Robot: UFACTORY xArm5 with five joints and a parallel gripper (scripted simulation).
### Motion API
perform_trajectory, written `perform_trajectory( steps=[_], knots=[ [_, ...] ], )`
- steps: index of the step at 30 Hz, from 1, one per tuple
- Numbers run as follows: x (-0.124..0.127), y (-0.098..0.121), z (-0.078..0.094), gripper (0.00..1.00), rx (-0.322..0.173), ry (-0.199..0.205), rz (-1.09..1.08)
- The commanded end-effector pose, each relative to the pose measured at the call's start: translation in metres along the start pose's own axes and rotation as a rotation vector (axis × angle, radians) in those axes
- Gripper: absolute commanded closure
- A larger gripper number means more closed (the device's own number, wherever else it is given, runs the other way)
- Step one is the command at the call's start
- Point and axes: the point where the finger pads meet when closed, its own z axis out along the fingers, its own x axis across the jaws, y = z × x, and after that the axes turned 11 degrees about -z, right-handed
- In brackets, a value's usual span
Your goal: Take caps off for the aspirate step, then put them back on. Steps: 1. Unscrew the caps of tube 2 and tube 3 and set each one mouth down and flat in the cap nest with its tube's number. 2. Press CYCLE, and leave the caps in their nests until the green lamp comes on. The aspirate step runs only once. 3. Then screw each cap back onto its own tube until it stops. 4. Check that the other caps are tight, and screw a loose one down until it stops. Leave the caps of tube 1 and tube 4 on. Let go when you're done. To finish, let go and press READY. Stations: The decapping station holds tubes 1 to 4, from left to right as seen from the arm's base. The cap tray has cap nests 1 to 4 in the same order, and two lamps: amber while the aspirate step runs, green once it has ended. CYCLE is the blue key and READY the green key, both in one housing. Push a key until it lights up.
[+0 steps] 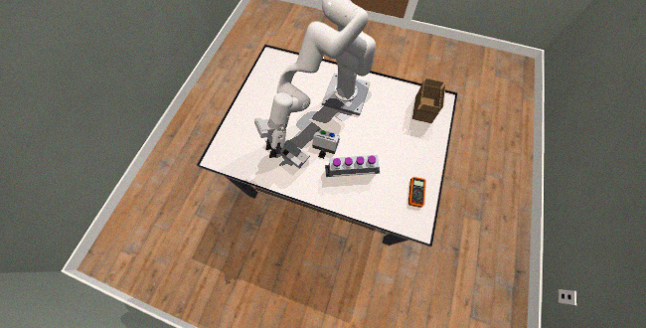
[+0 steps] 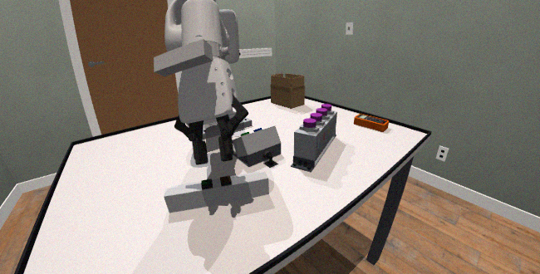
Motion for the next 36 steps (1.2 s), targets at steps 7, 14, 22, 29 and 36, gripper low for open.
perform_trajectory(
  steps=[7,14,22,29,36],
  knots=[
    [-0.029,0.007,-0.018,0.54,-0.078,-0.010,-0.113],
    [-0.046,0.015,-0.031,0.54,-0.137,-0.018,-0.201],
    [-0.061,0.024,-0.046,0.54,-0.196,-0.026,-0.289],
    [-0.077,0.036,-0.065,0.54,-0.240,-0.033,-0.356],
    [-0.087,0.044,-0.079,0.54,-0.279,-0.039,-0.418]
  ],
)
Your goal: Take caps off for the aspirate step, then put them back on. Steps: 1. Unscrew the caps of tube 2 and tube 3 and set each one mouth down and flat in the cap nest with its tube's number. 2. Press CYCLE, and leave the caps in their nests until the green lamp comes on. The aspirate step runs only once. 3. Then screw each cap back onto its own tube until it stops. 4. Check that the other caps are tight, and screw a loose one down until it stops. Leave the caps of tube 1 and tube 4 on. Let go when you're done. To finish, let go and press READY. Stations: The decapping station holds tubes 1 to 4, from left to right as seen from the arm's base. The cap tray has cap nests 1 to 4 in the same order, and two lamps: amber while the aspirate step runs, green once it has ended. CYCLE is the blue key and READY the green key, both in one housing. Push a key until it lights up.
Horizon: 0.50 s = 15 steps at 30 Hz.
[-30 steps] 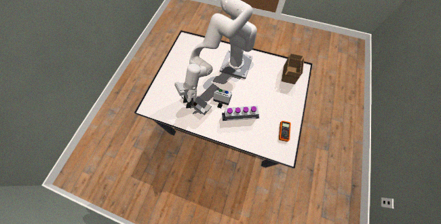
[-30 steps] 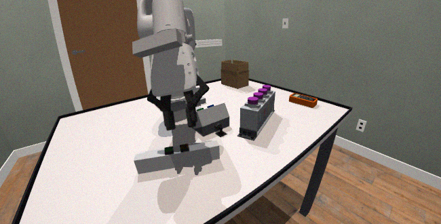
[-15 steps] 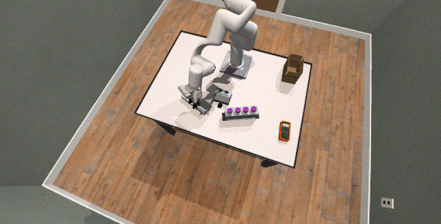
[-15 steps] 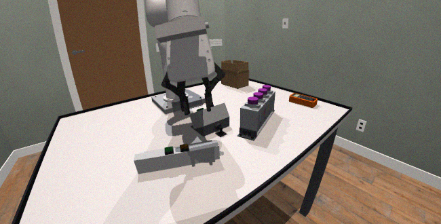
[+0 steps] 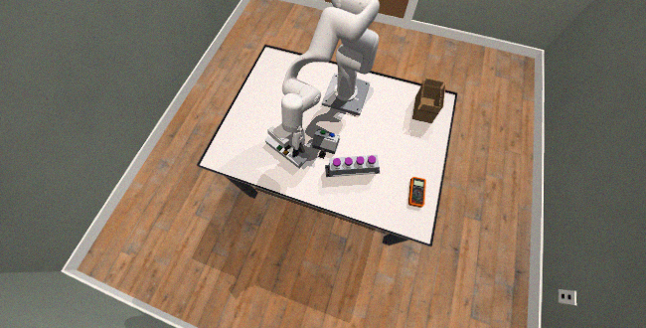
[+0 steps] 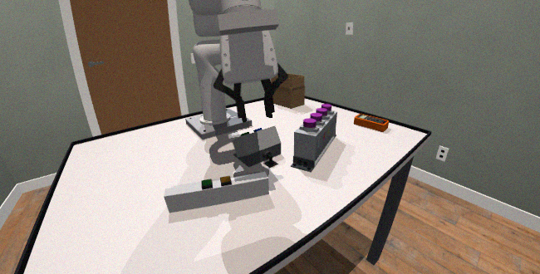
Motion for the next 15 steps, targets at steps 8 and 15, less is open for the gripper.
perform_trajectory(
  steps=[8,15],
  knots=[
    [-0.027,0.015,-0.027,0.54,-0.080,-0.015,-0.129],
    [-0.042,0.027,-0.044,0.54,-0.136,-0.025,-0.220]
  ],
)
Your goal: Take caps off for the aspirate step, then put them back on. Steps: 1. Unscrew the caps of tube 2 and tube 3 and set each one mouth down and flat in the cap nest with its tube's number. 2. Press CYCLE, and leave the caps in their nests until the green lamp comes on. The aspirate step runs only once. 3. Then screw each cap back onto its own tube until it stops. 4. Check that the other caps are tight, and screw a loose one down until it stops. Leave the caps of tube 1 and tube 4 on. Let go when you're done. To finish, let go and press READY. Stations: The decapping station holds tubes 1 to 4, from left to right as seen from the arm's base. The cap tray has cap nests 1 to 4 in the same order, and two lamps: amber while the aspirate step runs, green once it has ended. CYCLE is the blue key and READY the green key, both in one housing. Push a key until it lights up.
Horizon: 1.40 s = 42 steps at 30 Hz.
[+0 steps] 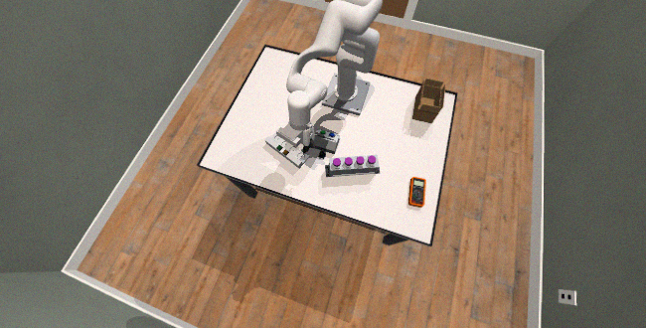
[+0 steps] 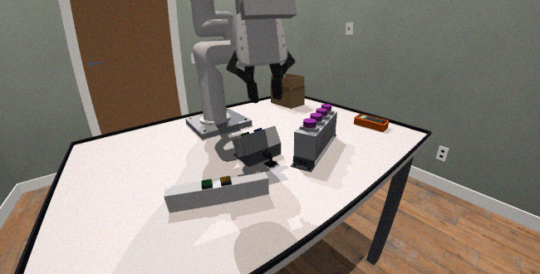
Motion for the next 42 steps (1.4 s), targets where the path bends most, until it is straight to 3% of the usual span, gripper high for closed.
perform_trajectory(
  steps=[1,4,6,11,13,17,18,20,24,32,42],
  knots=[
    [-0.014,0.009,-0.015,0.54,-0.045,-0.009,-0.075],
    [-0.017,0.011,-0.018,0.54,-0.045,-0.009,-0.075],
    [-0.023,0.016,-0.024,0.54,-0.080,-0.015,-0.131],
    [-0.030,0.023,-0.031,0.54,-0.084,-0.016,-0.137],
    [-0.035,0.028,-0.038,0.54,-0.119,-0.022,-0.194],
    [-0.041,0.035,-0.045,0.54,-0.122,-0.023,-0.200],
    [-0.043,0.037,-0.037,0.54,-0.123,-0.024,-0.217],
    [-0.043,0.037,-0.037,0.54,-0.123,-0.024,-0.217],
    [-0.047,0.048,-0.006,0.54,-0.123,-0.029,-0.283],
    [-0.053,0.062,0.039,0.54,-0.123,-0.038,-0.380],
    [-0.053,0.062,0.040,0.54,-0.124,-0.048,-0.513]
  ],
)
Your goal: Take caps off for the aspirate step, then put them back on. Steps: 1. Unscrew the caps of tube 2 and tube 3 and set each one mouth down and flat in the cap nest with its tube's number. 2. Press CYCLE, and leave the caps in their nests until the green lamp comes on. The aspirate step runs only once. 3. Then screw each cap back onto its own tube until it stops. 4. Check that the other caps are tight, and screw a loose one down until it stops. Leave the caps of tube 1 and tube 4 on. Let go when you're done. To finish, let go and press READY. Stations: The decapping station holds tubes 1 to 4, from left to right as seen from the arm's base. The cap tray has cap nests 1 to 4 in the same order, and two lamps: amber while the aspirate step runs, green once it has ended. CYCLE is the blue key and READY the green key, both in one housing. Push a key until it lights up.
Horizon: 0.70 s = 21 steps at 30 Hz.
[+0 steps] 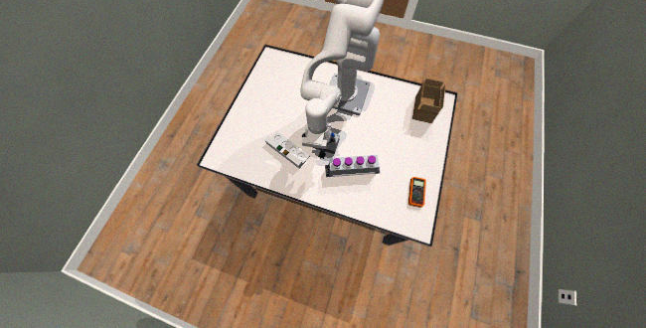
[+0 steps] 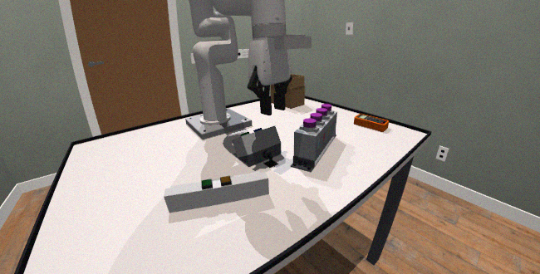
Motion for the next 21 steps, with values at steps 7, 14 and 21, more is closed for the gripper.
perform_trajectory(
  steps=[7,14,21],
  knots=[
    [0.0004,-0.0017,0.0006,0.54,0.005,-0.003,-0.187],
    [0.0004,-0.0016,0.0006,0.54,0.004,-0.004,-0.270],
    [0.0004,-0.0016,0.0006,0.54,0.002,-0.006,-0.387]
  ],
)
